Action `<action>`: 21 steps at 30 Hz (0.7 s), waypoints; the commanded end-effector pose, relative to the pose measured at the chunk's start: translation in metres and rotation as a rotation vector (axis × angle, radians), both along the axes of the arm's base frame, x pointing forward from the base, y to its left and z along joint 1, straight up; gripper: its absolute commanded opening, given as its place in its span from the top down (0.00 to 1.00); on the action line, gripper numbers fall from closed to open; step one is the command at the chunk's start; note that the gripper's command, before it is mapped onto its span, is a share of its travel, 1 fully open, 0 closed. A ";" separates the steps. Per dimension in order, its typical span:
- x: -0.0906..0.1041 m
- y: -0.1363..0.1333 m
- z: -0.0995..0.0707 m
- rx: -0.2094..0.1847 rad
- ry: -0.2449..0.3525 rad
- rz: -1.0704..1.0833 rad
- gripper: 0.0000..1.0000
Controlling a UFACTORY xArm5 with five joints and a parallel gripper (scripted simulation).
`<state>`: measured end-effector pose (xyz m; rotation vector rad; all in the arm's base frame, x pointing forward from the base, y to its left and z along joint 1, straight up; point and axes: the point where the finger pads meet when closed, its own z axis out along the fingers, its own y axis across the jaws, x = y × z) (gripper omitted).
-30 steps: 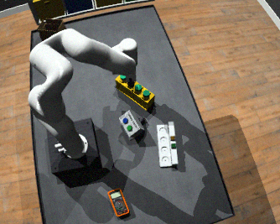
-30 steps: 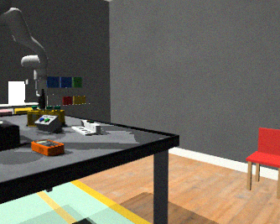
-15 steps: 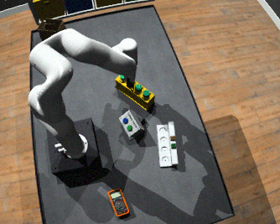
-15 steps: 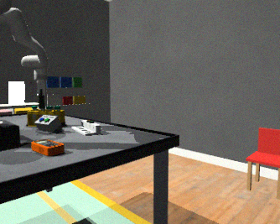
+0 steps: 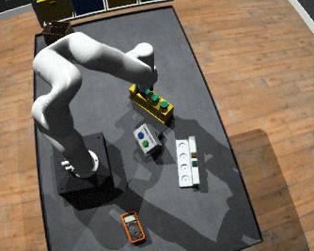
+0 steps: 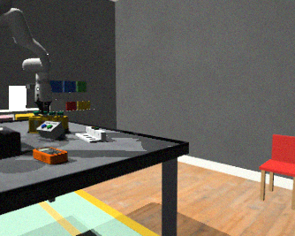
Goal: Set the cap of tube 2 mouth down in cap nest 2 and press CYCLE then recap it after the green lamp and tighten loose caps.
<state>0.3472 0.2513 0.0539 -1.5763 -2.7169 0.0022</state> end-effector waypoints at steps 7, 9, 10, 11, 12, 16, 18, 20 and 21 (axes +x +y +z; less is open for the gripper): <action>0.001 0.001 0.001 0.000 -0.005 -0.522 0.54; 0.001 0.001 0.001 0.000 -0.005 -0.602 0.54; 0.001 0.001 0.001 0.000 -0.005 -0.646 0.54; 0.001 0.001 0.001 0.000 -0.005 -0.691 0.54; 0.001 0.001 0.001 0.000 -0.005 -0.721 0.54; 0.001 0.001 0.001 0.000 -0.005 -0.721 0.54; 0.001 0.001 0.001 0.000 -0.005 -0.721 0.54; 0.001 0.001 0.001 0.000 -0.005 -0.721 0.54; 0.001 0.001 0.001 0.000 -0.005 -0.721 0.54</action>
